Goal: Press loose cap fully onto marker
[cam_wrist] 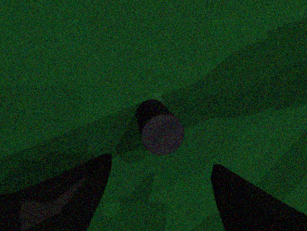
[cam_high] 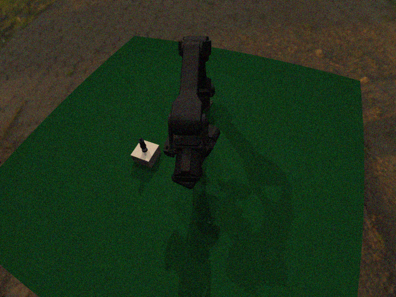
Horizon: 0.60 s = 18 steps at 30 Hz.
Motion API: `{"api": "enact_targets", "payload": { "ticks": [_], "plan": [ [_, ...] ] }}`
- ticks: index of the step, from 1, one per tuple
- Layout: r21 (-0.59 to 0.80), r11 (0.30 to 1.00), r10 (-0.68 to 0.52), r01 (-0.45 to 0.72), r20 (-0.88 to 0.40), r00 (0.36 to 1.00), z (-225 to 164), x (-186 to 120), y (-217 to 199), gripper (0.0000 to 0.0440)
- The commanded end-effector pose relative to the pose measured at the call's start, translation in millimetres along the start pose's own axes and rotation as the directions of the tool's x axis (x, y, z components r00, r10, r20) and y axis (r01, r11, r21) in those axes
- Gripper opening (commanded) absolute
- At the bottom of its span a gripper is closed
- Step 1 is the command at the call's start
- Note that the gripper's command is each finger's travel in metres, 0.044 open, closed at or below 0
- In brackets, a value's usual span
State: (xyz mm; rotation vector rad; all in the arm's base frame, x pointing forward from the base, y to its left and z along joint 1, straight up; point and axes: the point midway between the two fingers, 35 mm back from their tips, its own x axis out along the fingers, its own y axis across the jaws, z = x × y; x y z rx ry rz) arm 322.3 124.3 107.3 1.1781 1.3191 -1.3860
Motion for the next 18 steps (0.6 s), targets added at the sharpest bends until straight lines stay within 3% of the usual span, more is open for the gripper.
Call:
{"api": "enact_targets", "payload": {
  "ticks": [1, 18],
  "plan": [
    [-0.012, 1.000, -0.014, 0.014, 0.023, 1.000, 3.2, 10.1, 0.7, 0.0300],
    [-0.087, 0.995, -0.035, 0.041, 0.077, 0.996, 9.5, 48.8, 0.2, 0.0258]
  ]
}}
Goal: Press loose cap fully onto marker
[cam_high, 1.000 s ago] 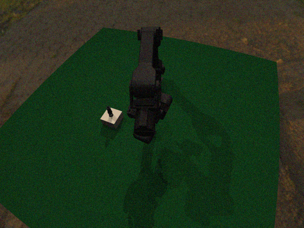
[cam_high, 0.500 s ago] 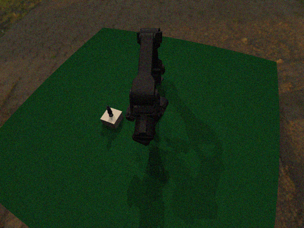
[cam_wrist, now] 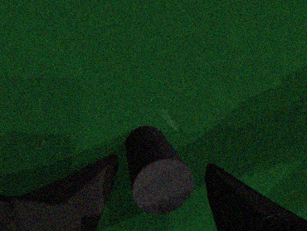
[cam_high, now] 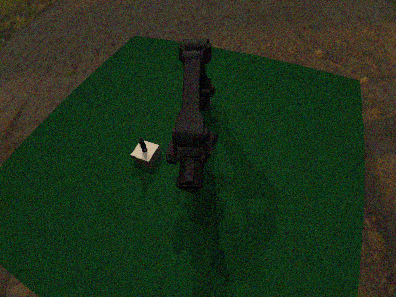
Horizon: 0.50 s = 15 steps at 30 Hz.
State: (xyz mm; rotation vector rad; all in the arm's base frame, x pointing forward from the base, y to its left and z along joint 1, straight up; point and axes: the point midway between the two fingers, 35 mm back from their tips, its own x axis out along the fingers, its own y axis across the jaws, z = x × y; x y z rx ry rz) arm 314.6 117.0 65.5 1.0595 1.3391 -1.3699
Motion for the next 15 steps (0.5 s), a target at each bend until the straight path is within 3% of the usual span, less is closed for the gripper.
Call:
{"api": "enact_targets", "payload": {
  "ticks": [1, 3, 8, 15],
  "plan": [
    [-0.015, 1.000, -0.008, 0.008, 0.015, 1.000, 1.1, 7.8, -0.3, 0.0249],
    [-0.022, 1.000, -0.004, 0.004, 0.020, 1.000, 1.5, 9.1, -0.4, 0.0221],
    [-0.035, 0.999, 0.023, -0.022, 0.026, 0.999, 3.1, 1.6, -0.6, 0.0094],
    [-0.032, 0.995, 0.090, -0.090, 0.027, 0.996, 12.5, -23.2, 7.6, 0.0116]
  ]
}}
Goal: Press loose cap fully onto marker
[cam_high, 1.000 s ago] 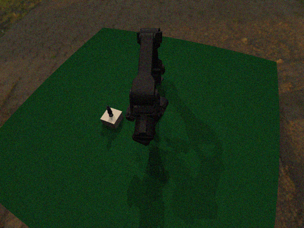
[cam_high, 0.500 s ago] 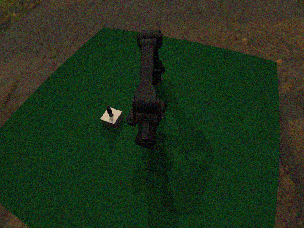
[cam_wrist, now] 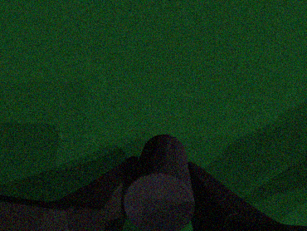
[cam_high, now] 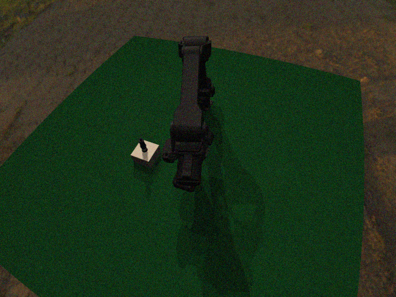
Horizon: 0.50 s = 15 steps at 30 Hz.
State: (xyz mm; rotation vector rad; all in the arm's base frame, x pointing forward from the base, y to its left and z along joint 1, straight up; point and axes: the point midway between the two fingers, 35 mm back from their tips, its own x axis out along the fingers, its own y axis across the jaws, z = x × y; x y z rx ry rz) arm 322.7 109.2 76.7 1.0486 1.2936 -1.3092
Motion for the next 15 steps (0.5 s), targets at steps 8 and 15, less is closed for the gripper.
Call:
{"api": "enact_targets", "payload": {
  "ticks": [8, 15],
  "plan": [
    [0.028, 0.996, 0.086, -0.085, -0.007, 0.996, 24.0, -43.3, 8.1, 0.0115],
    [0.066, 0.993, 0.104, -0.102, -0.023, 0.994, 52.6, -61.1, 8.7, 0.0109]
  ]
}}
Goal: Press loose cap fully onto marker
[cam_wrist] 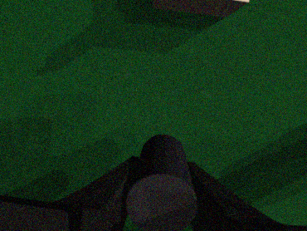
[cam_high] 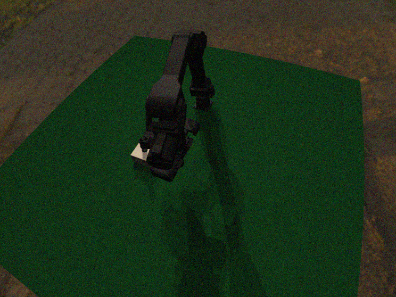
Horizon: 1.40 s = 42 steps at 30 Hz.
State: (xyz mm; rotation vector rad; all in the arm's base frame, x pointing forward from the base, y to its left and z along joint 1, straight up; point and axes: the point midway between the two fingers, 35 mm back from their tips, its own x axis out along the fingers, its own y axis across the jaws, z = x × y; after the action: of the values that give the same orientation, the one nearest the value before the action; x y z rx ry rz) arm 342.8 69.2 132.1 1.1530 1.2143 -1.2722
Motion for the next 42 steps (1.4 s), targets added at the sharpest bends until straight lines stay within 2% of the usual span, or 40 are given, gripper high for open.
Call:
{"api": "enact_targets", "payload": {
  "ticks": [1, 28, 35, 42],
  "plan": [
    [0.014, 1.000, 0.009, -0.009, -0.007, 1.000, 12.1, -8.5, 0.2, 0.0107],
    [0.184, 0.983, -0.002, 0.009, -0.035, 0.999, 119.4, -36.9, -20.9, 0.0056],
    [0.231, 0.973, -0.002, 0.012, -0.041, 0.999, 143.8, -38.3, -27.4, 0.0041],
    [0.248, 0.968, -0.014, 0.028, -0.056, 0.998, 150.5, -28.7, -28.1, 0.0028]
  ]
}}
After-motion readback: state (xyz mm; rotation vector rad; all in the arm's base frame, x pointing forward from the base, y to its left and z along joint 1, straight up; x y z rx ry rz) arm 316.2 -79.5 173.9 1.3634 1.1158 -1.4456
